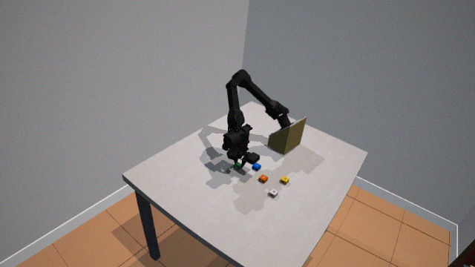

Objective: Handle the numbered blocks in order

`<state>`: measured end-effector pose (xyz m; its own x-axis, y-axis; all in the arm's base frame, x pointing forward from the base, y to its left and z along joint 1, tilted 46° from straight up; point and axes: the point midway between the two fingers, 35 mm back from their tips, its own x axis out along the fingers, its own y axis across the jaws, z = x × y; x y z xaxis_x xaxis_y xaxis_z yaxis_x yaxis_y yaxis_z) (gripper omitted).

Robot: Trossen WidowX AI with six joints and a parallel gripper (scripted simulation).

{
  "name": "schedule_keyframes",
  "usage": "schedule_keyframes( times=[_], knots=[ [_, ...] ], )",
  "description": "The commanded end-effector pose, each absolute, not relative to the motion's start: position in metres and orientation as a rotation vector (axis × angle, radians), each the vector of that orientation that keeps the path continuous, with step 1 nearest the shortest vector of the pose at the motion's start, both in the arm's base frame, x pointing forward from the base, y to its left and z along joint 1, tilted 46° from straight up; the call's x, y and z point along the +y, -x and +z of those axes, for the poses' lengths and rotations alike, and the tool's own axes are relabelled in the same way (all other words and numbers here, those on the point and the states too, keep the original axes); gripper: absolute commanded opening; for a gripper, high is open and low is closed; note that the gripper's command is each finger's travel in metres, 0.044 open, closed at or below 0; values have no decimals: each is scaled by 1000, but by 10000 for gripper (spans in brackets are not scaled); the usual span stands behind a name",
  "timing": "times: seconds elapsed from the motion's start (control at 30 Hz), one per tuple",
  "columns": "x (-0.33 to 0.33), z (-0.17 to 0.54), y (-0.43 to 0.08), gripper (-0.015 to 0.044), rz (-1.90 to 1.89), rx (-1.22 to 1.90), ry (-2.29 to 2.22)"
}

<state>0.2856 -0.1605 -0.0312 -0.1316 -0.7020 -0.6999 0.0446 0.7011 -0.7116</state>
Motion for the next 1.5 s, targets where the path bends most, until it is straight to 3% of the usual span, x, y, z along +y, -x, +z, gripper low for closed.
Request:
schedule_keyframes(
  times=[0.0,1.47],
  knots=[
    [-161,-31,-285,120,-698,1589,557],
    [-154,-24,-287,120,-698,1589,557]
  ],
)
